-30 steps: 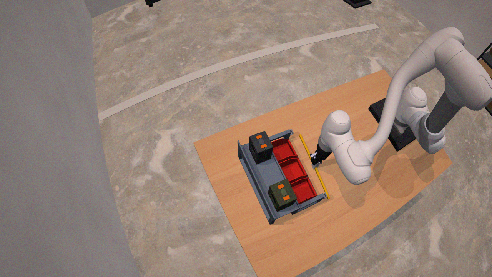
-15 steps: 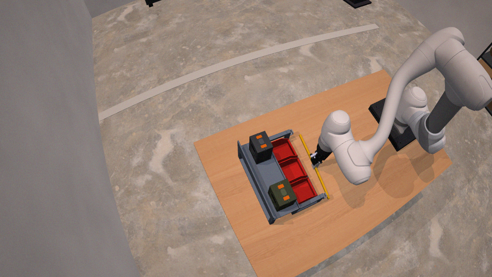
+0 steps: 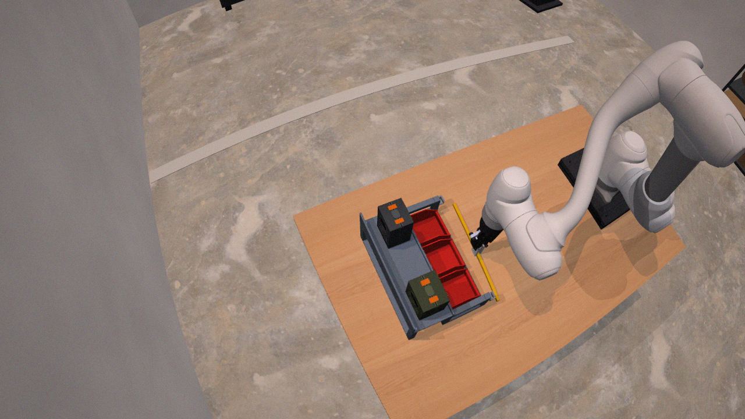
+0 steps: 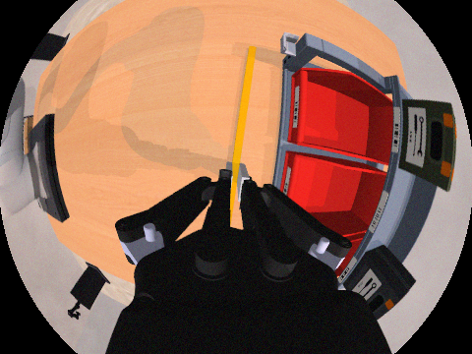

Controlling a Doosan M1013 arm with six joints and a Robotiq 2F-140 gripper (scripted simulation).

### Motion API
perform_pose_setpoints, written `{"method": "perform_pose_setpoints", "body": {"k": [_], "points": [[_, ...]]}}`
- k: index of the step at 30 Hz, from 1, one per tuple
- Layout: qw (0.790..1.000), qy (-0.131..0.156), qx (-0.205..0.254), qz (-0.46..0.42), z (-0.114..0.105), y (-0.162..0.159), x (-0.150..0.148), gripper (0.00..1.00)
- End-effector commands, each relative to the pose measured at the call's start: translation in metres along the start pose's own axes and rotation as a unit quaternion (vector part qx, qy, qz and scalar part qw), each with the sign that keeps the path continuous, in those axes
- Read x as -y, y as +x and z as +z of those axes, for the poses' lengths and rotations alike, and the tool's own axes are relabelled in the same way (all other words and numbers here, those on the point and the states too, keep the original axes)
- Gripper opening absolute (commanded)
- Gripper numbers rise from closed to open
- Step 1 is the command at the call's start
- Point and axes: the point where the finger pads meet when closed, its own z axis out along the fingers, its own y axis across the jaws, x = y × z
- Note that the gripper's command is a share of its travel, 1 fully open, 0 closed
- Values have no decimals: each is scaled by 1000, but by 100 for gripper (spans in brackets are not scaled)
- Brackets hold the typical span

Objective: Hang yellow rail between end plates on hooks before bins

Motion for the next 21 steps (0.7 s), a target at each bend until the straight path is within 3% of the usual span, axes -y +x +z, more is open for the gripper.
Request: {"method": "perform_pose_setpoints", "body": {"k": [1, 4, 9, 21], "points": [[1000, 0, 0, 0, 0, 0, 0, 10], [1000, 0, 0, 0, 0, 0, 0, 10], [1000, 0, 0, -30, -29, -4, -5, 10], [1000, 0, 0, -30, -29, -4, -5, 10]]}}
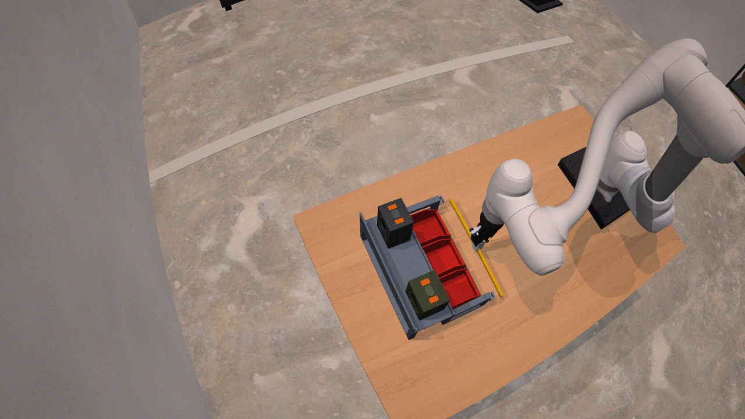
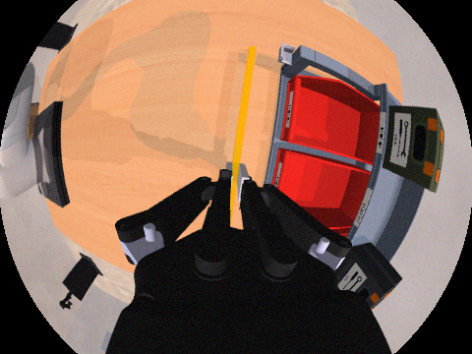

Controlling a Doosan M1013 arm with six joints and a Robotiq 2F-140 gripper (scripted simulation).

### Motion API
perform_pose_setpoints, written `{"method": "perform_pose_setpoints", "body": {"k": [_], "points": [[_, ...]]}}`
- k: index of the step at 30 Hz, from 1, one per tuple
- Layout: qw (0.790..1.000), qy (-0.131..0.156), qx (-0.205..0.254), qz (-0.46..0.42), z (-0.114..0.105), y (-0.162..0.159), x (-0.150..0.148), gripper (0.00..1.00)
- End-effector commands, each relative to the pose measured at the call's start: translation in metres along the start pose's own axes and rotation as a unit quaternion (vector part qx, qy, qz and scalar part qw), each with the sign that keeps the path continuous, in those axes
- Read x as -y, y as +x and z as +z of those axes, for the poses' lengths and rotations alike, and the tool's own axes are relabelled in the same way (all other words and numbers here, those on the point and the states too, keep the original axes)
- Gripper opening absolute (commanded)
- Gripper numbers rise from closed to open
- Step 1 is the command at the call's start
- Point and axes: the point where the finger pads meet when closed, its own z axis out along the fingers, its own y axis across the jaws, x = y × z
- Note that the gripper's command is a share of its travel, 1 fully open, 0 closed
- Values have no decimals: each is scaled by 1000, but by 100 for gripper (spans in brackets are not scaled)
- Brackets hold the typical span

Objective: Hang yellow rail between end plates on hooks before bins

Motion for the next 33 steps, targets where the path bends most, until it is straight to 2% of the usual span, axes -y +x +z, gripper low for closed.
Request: {"method": "perform_pose_setpoints", "body": {"k": [1, 5, 17, 22, 33], "points": [[1000, 0, 0, 0, -9, -1, -1, 10], [1000, 0, 0, 0, -44, -7, -7, 10], [1000, 0, 0, 0, -44, -7, -7, 10], [1000, 0, 0, 0, -73, -11, -11, 10], [1000, 0, 0, 0, -73, -11, -11, 10]]}}
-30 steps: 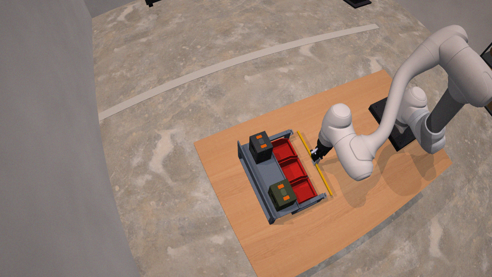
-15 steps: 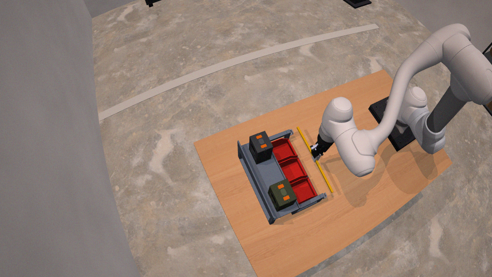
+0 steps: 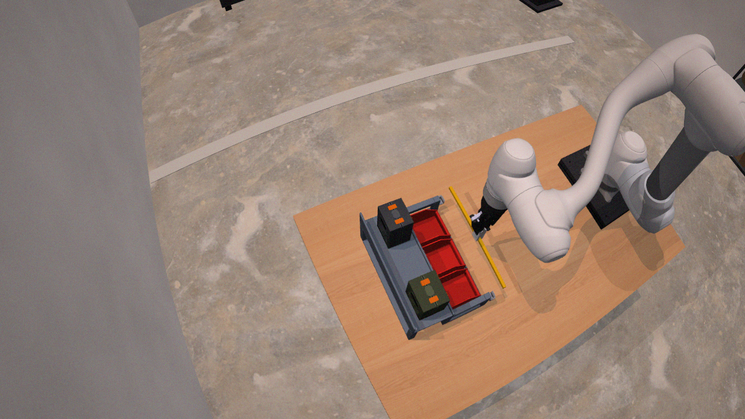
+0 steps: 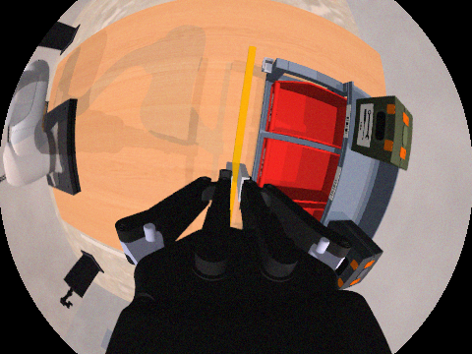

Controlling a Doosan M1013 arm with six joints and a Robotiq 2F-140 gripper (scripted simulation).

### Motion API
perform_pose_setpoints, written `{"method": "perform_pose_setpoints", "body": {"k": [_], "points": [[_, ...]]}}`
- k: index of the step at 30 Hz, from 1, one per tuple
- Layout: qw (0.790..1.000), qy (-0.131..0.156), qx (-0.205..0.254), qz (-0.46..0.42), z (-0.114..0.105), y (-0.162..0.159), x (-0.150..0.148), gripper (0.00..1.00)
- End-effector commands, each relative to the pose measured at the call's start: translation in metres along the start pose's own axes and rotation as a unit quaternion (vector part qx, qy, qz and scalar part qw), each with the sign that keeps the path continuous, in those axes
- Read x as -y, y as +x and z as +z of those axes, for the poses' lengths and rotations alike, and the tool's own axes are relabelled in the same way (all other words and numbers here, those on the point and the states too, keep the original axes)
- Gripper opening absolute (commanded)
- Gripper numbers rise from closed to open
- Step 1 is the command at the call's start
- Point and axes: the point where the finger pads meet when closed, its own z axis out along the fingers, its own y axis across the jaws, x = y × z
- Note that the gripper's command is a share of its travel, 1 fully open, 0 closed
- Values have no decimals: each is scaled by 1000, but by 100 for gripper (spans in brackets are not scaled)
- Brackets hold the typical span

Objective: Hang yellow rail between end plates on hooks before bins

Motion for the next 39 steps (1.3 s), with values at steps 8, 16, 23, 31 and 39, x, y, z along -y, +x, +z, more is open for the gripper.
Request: {"method": "perform_pose_setpoints", "body": {"k": [8, 16, 23, 31, 39], "points": [[1000, 0, 0, 0, 10, 2, 1, 10], [1000, 0, 0, 0, 10, 2, 1, 10], [1000, 0, 0, 0, 14, 2, 2, 10], [1000, 0, 0, 0, 14, 2, 2, 10], [1000, 0, 0, 0, 16, 3, 2, 10]]}}
